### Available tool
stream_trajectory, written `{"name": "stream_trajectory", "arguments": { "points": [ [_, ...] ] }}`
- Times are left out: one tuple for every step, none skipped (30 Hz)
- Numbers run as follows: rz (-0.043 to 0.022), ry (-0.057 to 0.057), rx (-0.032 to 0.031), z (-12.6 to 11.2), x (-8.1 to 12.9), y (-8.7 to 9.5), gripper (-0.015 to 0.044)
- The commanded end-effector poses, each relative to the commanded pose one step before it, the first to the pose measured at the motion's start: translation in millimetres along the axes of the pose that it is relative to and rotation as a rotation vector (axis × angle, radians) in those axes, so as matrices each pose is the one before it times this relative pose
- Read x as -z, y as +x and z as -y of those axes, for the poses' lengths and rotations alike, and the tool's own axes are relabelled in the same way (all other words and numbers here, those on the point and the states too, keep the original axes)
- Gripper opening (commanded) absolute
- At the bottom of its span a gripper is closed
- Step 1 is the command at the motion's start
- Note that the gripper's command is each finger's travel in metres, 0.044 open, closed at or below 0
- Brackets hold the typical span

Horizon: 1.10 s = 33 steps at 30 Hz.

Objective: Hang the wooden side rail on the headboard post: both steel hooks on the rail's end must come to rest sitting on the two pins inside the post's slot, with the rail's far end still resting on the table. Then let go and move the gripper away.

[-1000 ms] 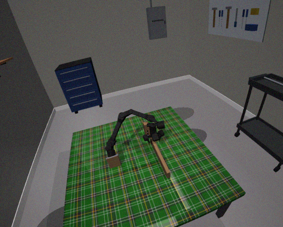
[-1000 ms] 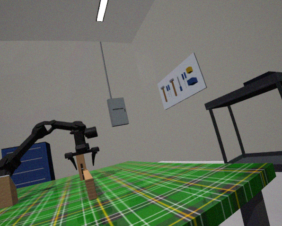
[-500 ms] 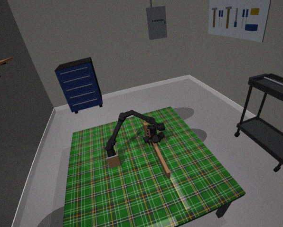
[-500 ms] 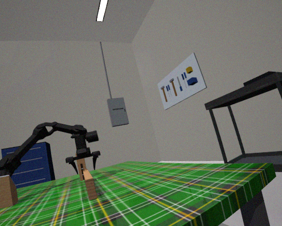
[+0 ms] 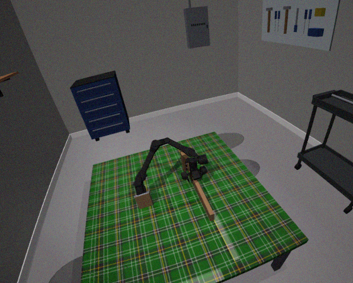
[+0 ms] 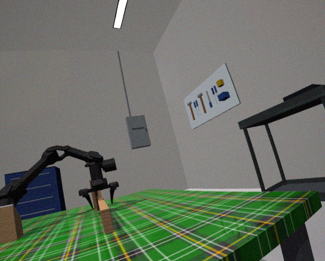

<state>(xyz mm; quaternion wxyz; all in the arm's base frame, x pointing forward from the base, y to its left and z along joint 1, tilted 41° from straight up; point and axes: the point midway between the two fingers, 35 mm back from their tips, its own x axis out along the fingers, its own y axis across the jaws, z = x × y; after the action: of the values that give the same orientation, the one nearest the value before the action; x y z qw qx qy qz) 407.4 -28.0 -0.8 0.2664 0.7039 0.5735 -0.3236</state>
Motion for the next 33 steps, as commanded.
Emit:
{"name": "stream_trajectory", "arguments": {
  "points": [
    [-0.00432,0.0061,0.00621,1.96,0.68,9.2,0.044],
    [-0.00017,0.0,0.00002,0.13,0.05,1.58,0.044],
    [-0.00017,0.0,0.00002,0.13,0.05,1.58,0.044],
    [-0.00019,0.0,0.00002,0.14,0.05,1.57,0.044],
    [-0.00019,0.0,0.00002,0.15,0.05,1.57,0.044],
    [-0.00016,0.0,0.00002,0.12,0.04,1.24,0.044],
    [-0.0001,0.0,0.00001,0.08,0.03,0.75,0.044],
    [-0.00003,0.0,0.0,0.03,0.01,0.25,0.044],
    [0.0,0.0,0.0,0.0,0.0,0.0,0.044],
    [0.0,0.0,0.0,0.0,0.0,0.0,0.044],
    [0.0,0.0,0.0,0.0,0.0,0.0,0.0414],
    [0.0,0.0,0.0,0.0,0.0,0.0,0.0387],
    [0.0,0.0,0.0,0.0,0.0,0.0,0.0361],
    [0.0,0.0,0.0,0.0,0.0,0.0,0.0335],
    [0.0,0.0,0.0,0.0,0.0,0.0,0.0309],
    [0.0,0.0,0.0,0.0,0.0,0.0,0.0282],
    [0.0,0.0,0.0,0.0,0.0,0.0,0.0256],
    [0.0,0.0,0.0,0.0,0.0,0.0,0.023],
    [0.0,0.0,0.0,0.0,0.0,0.0,0.0204],
    [0.0,0.0,0.0,0.0,0.0,0.0,0.0177],
    [0.0,0.0,0.0,0.0,0.0,0.0,0.0151],
    [0.0,0.0,0.0,0.0,0.0,0.0,0.0125],
    [0.0,0.0,0.0,0.0,0.0,0.0,0.0099],
    [0.0,0.0,0.0,0.0,0.0,0.0,0.0092],
    [0.0,0.0,0.0,0.0,0.0,0.0,0.0085],
    [0.0,0.0,0.0,0.0,0.0,0.0,0.0079],
    [0.0,0.0,0.0,0.0,0.0,0.0,0.0072],
    [0.0,0.0,0.0,0.0,0.0,0.0,0.0065],
    [0.0,0.0,0.0,0.0,0.0,0.0,0.0039],
    [0.0,0.0,0.0,0.0,0.0,0.0,0.0013],
    [0.0,0.0,0.0,0.0,0.0,0.0,0.0],
    [0.0,0.0,0.0,0.0,0.0,0.0,0.0],
    [0.0,0.0,0.0,0.0,0.0,0.0,0.0]
  ]
}}
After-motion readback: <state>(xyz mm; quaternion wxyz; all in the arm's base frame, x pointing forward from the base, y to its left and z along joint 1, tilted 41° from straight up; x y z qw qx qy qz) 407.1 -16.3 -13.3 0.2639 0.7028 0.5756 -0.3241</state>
